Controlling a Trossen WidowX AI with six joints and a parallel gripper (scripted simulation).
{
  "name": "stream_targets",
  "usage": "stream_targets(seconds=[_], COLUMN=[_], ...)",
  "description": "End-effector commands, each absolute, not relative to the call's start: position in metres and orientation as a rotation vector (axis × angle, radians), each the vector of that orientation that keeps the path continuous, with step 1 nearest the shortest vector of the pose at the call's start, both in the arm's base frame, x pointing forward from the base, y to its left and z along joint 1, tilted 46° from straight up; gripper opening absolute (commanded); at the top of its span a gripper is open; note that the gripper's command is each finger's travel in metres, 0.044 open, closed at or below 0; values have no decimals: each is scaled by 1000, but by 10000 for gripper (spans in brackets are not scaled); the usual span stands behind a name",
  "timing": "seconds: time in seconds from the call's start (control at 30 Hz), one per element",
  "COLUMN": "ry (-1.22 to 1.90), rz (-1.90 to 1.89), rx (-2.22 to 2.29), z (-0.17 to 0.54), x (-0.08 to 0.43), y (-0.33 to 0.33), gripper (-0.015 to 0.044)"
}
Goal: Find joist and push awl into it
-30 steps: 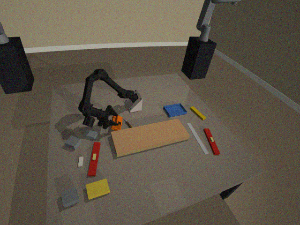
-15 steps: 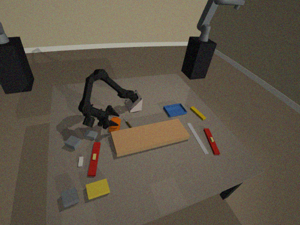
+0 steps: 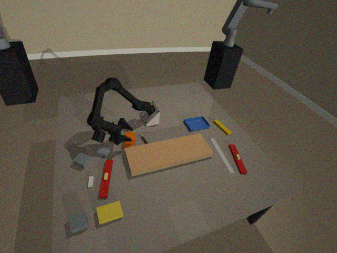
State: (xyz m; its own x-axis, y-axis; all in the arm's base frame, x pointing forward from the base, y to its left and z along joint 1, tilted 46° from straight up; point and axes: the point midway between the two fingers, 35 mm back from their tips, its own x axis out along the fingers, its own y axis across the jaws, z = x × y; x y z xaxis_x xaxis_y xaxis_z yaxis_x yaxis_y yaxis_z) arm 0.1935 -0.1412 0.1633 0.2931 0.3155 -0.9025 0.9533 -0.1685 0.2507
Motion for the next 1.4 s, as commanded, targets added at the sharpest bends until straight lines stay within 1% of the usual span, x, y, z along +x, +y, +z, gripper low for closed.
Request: stream_targets(seconds=[0.0,0.43,0.53,0.73,0.9,0.97,1.13,1.37], ry=[1168,1168,1149,1063,1077,1110,1157,1076], rz=[-896,-898,-905,-919,-907,-888,-789,-725], rx=[1667,1665,1670,1704,1660,1455,718,-189], z=[168,183,192,229,224,212,181,172], x=[192,188,188,182,183,182,184,192], y=[-144,-148,-139,-92,-97,-97,-105,-115], gripper=[440,440,440,440,440,440,440,440])
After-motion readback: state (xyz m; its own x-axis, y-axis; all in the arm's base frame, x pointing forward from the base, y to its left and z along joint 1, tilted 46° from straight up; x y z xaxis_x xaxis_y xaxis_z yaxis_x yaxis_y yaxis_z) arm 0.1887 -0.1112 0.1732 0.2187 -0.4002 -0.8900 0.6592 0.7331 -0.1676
